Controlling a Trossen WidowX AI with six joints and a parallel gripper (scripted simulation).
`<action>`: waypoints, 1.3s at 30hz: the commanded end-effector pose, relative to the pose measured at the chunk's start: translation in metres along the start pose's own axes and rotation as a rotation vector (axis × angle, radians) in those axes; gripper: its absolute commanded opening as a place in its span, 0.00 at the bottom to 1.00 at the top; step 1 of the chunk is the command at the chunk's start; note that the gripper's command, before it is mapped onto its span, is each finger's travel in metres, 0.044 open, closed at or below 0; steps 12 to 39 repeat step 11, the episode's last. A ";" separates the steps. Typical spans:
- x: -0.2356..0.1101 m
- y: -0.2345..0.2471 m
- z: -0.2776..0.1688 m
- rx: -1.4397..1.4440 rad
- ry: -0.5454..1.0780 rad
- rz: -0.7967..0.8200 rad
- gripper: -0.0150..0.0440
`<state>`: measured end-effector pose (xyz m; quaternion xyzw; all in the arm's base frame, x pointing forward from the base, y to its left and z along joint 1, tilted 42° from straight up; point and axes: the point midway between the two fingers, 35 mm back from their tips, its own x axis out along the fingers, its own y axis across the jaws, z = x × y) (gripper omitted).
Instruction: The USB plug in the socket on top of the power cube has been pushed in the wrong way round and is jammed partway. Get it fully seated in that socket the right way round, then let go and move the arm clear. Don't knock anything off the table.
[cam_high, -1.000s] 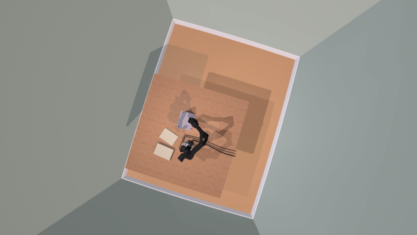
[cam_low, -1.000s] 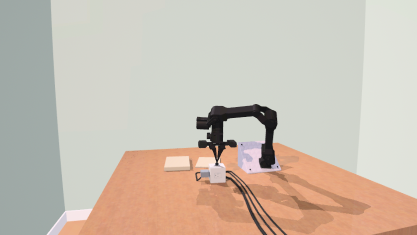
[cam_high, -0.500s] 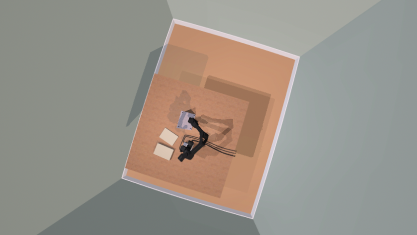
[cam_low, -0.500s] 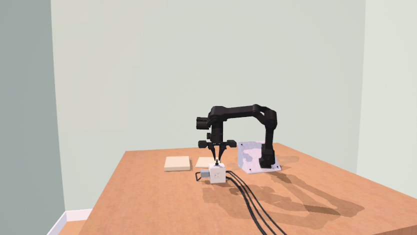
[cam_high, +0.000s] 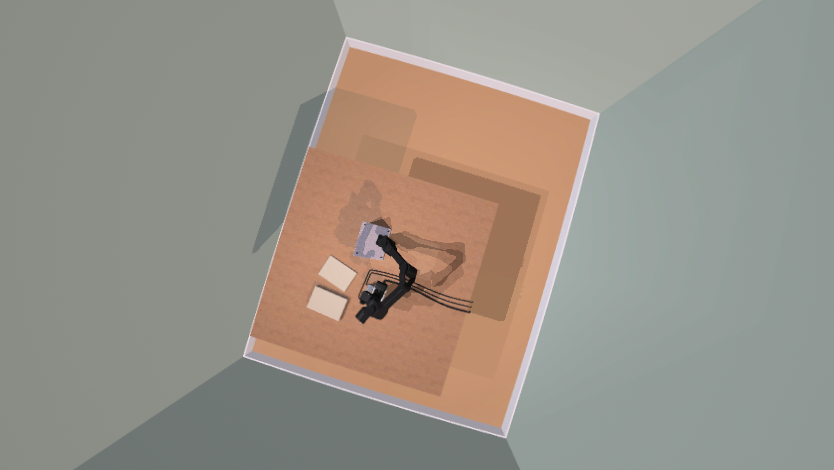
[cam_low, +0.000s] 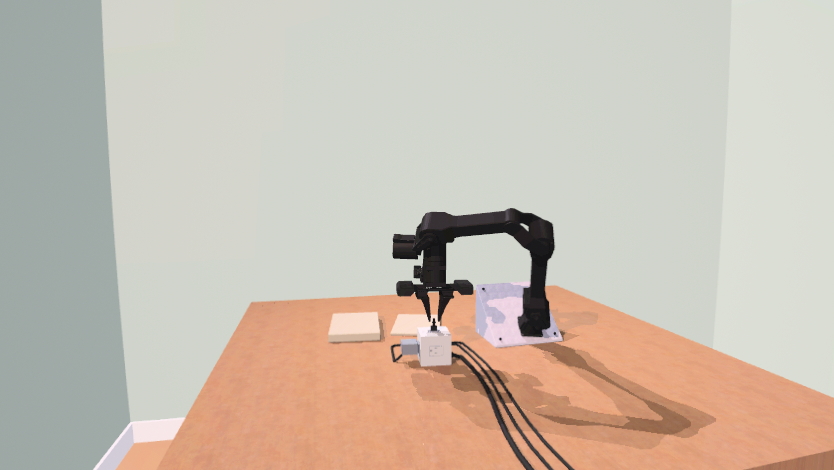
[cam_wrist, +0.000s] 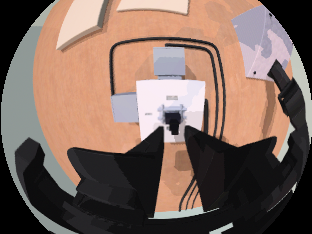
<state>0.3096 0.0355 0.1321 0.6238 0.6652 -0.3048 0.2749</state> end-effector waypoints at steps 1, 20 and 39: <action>-0.001 0.000 0.000 0.000 0.000 0.000 0.42; -0.011 0.000 0.000 0.000 0.000 0.000 0.42; -0.011 0.000 0.000 0.000 0.000 0.000 0.42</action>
